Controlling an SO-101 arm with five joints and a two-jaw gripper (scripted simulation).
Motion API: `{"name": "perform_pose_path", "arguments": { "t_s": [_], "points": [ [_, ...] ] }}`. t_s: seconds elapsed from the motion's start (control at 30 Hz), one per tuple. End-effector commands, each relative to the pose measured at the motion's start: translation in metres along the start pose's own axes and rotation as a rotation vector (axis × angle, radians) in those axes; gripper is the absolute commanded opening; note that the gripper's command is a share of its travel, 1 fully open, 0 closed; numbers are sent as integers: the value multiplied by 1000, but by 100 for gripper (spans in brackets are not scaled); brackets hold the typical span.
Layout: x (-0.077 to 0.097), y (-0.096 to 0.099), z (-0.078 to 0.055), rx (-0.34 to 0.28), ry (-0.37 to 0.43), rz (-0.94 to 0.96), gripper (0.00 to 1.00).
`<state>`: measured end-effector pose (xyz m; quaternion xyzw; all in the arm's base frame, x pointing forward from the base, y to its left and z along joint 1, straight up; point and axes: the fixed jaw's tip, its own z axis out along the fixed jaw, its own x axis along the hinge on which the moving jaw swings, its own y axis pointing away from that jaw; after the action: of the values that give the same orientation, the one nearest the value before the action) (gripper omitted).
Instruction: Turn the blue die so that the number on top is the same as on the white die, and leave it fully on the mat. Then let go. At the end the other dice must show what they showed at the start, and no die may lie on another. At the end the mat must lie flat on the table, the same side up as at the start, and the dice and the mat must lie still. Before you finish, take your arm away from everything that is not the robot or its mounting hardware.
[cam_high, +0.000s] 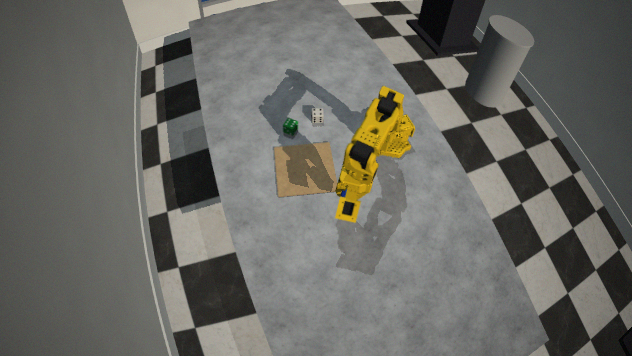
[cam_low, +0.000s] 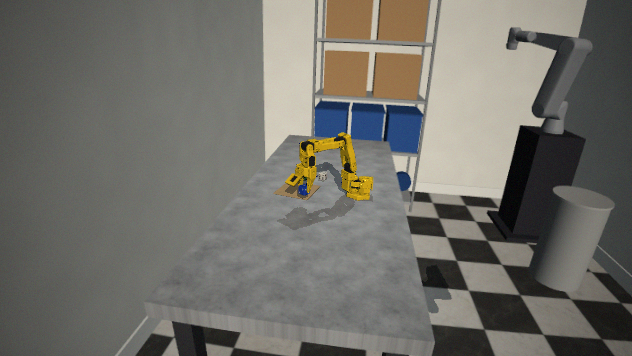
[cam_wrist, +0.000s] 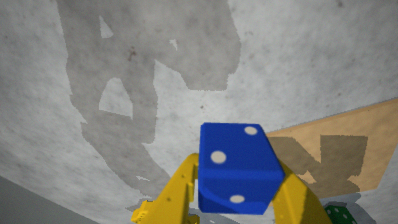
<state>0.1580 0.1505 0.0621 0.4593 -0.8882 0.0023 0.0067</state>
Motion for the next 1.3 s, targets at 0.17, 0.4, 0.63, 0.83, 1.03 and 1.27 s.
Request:
{"name": "perform_pose_path", "arguments": {
  "t_s": [0.17, 0.4, 0.63, 0.83, 1.03, 1.27],
  "points": [
    [-6, -3, -20, 40, -104, -305, 0],
    [-4, -4, -20, 56, -98, -610, 0],
    [-3, -6, -19, 70, -91, -882, 0],
    [-2, -6, -19, 77, -87, -1013, 0],
    [-2, -8, -19, 85, -82, -1168, 0],
    [-1, -8, -19, 89, -78, -1256, 0]
  ]
}}
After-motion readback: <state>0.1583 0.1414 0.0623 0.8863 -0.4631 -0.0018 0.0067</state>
